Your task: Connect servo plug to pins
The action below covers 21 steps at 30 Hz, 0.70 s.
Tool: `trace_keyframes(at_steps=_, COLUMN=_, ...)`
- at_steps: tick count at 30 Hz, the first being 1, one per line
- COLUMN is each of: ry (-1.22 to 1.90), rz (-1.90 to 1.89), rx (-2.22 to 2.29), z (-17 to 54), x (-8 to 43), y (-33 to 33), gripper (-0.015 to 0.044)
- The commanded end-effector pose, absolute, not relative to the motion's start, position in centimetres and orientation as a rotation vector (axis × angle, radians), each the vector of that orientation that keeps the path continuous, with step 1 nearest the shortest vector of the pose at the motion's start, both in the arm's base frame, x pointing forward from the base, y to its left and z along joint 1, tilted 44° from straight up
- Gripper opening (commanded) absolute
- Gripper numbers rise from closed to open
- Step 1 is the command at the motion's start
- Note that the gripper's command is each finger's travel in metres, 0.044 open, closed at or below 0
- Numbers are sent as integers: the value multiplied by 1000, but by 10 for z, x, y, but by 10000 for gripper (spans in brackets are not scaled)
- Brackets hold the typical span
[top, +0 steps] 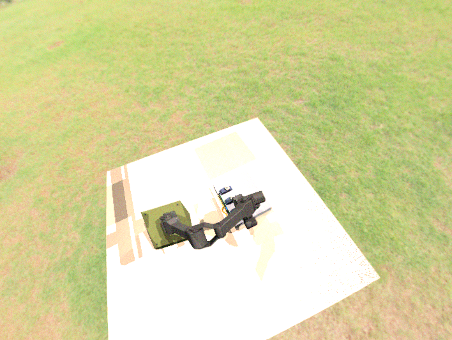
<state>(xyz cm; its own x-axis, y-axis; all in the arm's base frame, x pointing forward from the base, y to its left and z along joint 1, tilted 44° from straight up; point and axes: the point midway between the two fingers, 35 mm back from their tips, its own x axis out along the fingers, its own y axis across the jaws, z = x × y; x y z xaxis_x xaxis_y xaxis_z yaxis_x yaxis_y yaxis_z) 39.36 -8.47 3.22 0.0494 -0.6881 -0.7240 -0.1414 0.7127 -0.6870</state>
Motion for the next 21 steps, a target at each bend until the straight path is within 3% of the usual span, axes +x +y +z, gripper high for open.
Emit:
trace_keyframes(at_steps=1, ry=1496, rz=-476, rx=-722, z=31, x=392, y=-85, gripper=0)
trace_keyframes(at_steps=11, ry=1496, rz=-474, rx=-720, z=72, x=390, y=-46, gripper=0)
trace_keyframes(at_steps=21, ry=1499, rz=-469, rx=-721, z=68, x=375, y=-38, gripper=0)
